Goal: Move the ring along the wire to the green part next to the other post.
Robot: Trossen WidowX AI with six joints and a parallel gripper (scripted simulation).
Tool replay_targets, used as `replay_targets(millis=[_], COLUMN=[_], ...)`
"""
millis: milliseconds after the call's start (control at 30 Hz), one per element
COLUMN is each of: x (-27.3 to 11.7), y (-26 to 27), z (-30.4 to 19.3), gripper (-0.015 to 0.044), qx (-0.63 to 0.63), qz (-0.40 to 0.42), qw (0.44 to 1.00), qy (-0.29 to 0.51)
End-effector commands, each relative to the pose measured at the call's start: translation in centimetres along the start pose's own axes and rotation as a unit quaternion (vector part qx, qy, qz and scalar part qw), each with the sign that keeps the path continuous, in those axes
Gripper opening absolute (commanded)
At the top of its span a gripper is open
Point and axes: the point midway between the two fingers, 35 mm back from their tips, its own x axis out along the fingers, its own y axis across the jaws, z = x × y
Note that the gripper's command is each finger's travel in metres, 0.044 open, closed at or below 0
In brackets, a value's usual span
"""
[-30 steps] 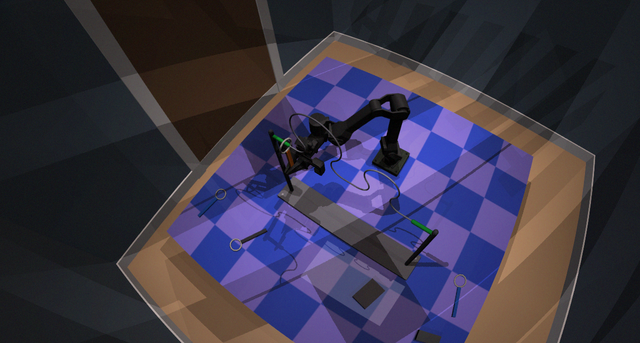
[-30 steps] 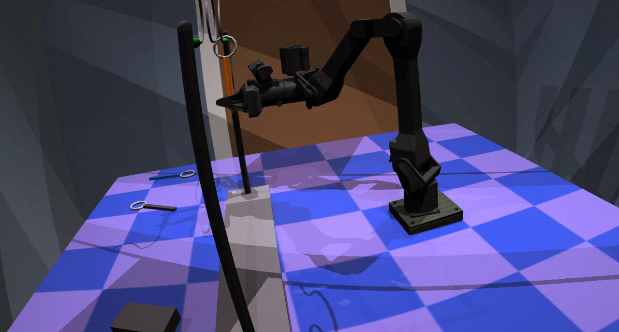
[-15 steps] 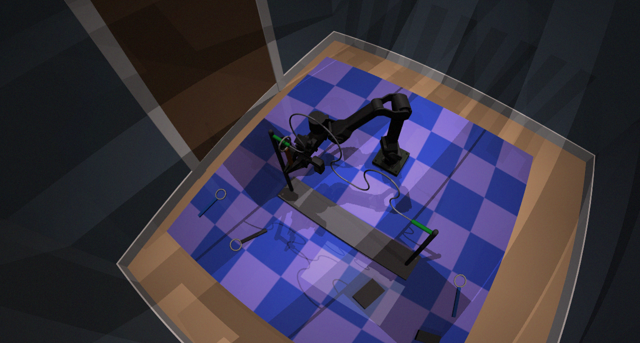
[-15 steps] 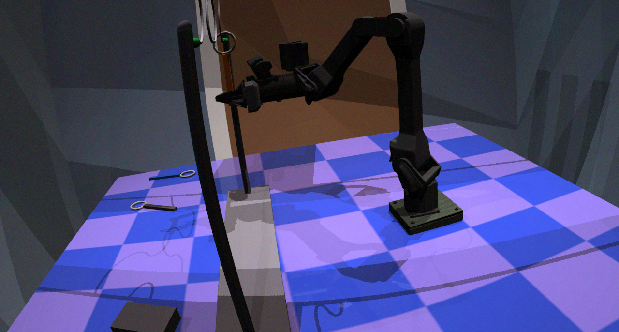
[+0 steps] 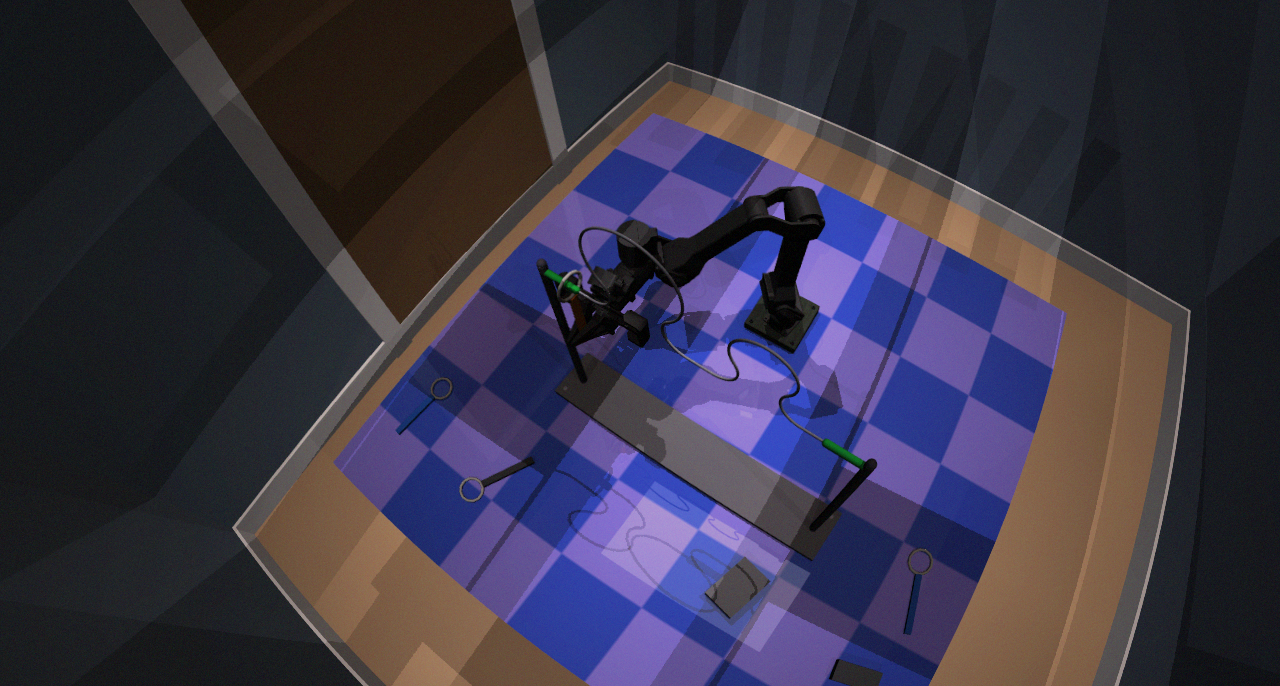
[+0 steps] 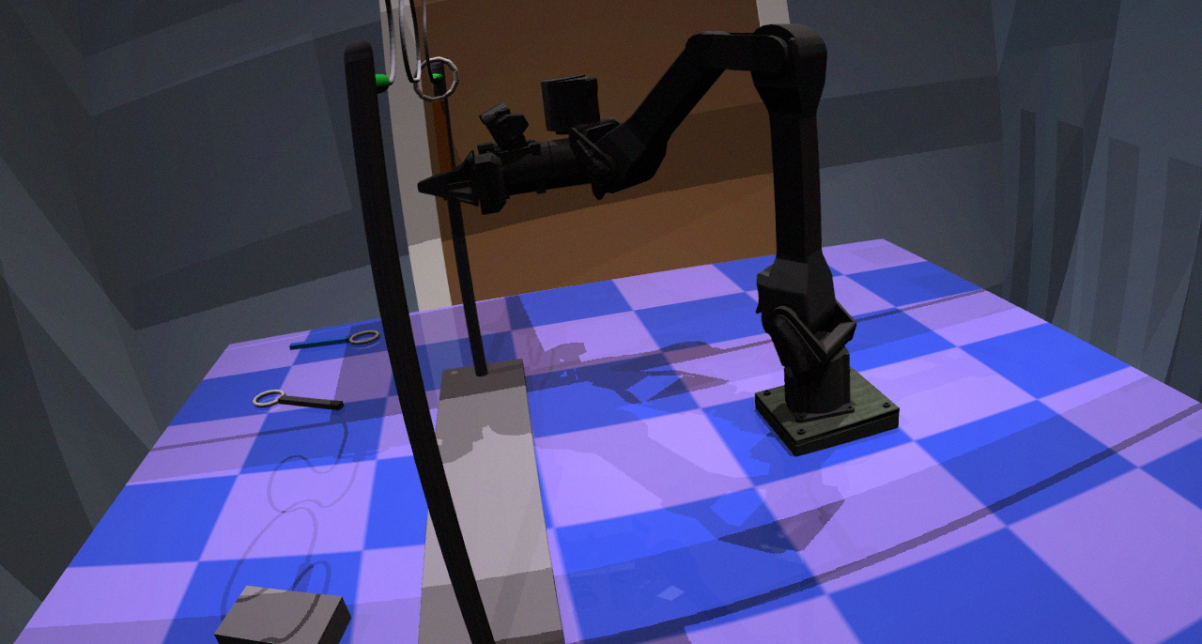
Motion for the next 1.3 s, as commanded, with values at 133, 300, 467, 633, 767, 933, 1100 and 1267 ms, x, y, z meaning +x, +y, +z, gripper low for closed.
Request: replay_targets(millis=[133,300,467,633,767,933,1100,1267], x=[0.0,0.0,0.0,0.0,0.0,0.0,0.0,0.0], y=[0.2,0.7,1.2,1.7,2.1,2.7,3.4,4.2], z=[0.1,0.1,0.1,0.1,0.1,0.1,0.1,0.1], gripper=[-0.0150,-0.0150,-0.0150,-0.0150,-0.0150,-0.0150,-0.0150,-0.0150], qx=[-0.002,-0.002,-0.002,-0.001,0.000,0.004,0.011,0.025], qz=[0.002,0.002,0.002,0.003,0.003,0.003,0.003,0.004], qw=[1.000,1.000,1.000,1.000,1.000,1.000,1.000,1.000], qy=[0.000,0.000,0.000,0.000,0.000,0.000,0.000,0.000])
